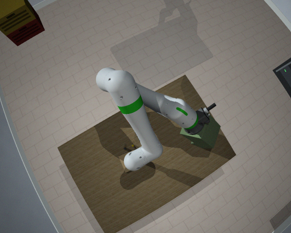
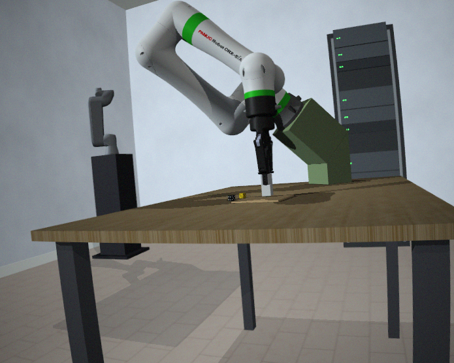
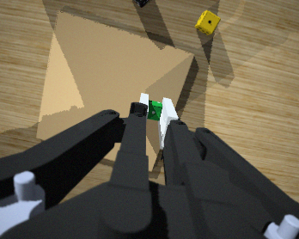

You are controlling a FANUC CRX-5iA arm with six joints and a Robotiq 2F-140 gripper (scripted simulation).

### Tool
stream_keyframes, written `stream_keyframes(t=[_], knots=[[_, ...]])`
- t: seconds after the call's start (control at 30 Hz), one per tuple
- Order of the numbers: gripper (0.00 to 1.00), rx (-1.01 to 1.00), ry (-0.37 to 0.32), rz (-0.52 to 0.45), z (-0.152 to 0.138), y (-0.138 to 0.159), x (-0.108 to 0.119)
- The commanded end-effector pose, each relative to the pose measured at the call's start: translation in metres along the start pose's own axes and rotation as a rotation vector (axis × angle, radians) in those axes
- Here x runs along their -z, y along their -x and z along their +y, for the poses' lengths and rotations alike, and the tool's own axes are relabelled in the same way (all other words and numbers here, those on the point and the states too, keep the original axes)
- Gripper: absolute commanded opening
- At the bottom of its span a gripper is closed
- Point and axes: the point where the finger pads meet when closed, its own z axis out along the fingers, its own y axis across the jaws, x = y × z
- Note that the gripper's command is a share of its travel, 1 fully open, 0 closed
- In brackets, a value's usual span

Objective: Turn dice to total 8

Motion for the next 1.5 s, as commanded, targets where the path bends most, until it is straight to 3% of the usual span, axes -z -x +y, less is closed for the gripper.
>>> stream_keyframes(t=[0.0, 1.23, 1.47], knots=[[0.07, 0.0, 0.0, 0.0, -0.0001, 0.0002, -0.0004], [0.07, 0.0, 0.0, 0.0, -0.0001, 0.0002, -0.0004], [0.11, 0.0, 0.0, 0.0, -0.0001, 0.0002, -0.0004]])
